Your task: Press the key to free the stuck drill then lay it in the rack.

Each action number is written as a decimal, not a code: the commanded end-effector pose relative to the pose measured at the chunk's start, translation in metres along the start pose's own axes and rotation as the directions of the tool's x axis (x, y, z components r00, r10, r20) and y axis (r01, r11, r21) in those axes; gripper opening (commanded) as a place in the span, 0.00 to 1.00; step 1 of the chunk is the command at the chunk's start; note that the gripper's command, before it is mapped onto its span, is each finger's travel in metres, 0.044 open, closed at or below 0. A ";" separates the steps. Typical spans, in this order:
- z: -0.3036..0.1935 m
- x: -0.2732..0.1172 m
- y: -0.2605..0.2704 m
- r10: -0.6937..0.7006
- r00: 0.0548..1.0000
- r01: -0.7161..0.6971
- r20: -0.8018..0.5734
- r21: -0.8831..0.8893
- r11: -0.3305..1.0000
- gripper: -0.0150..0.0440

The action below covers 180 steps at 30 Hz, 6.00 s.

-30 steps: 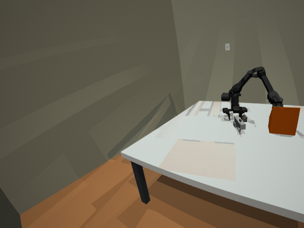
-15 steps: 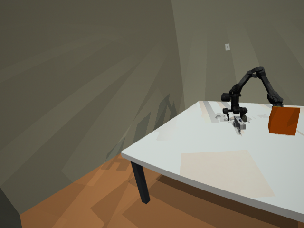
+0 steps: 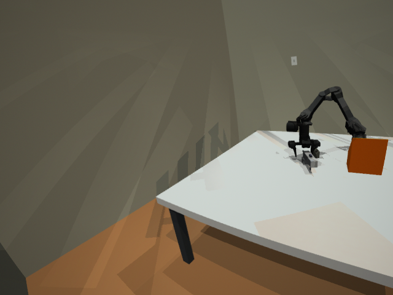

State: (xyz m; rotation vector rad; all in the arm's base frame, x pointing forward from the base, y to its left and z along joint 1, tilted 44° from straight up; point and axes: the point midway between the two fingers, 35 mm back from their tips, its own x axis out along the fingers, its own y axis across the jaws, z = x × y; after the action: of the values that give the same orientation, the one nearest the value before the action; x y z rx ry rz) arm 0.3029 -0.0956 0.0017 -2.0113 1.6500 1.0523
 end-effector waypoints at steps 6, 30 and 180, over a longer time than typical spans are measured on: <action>0.000 0.000 0.000 0.000 1.000 0.000 0.000 0.000 1.000 0.78; 0.000 -0.002 0.002 0.004 1.000 -0.004 -0.003 0.002 1.000 0.25; -0.062 -0.032 0.009 0.004 1.000 -0.004 -0.004 0.002 1.000 0.25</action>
State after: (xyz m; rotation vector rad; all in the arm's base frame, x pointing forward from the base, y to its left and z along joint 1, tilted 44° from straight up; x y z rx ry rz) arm 0.3123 -0.1193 0.0656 -2.0092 1.6591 1.0573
